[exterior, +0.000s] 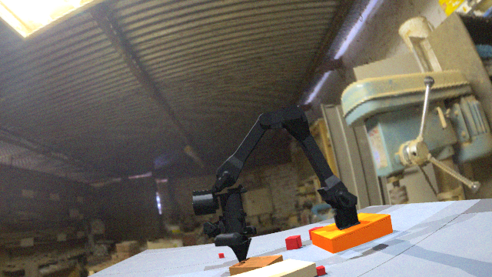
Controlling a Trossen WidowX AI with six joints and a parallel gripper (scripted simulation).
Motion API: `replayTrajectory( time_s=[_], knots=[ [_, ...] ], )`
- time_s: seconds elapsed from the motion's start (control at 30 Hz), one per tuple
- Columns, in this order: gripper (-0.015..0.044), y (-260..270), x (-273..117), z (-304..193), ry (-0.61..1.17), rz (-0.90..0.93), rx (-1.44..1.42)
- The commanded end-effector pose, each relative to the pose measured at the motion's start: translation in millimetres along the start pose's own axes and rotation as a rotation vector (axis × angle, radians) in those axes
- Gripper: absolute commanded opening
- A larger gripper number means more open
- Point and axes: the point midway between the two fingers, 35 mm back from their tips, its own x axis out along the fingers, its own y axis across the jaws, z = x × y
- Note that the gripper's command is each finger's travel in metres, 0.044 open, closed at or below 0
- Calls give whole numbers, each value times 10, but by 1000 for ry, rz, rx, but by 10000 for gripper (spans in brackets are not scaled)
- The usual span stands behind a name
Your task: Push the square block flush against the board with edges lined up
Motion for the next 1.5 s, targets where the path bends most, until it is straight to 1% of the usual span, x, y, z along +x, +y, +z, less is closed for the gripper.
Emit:
replayTrajectory(
  time_s=[0.0,0.7,1.47],
  knots=[
    [0,-9,59,57,7,-4,1],
    [0,-33,72,390,3,-4,1],
    [0,-34,73,401,3,-4,1]
  ],
)
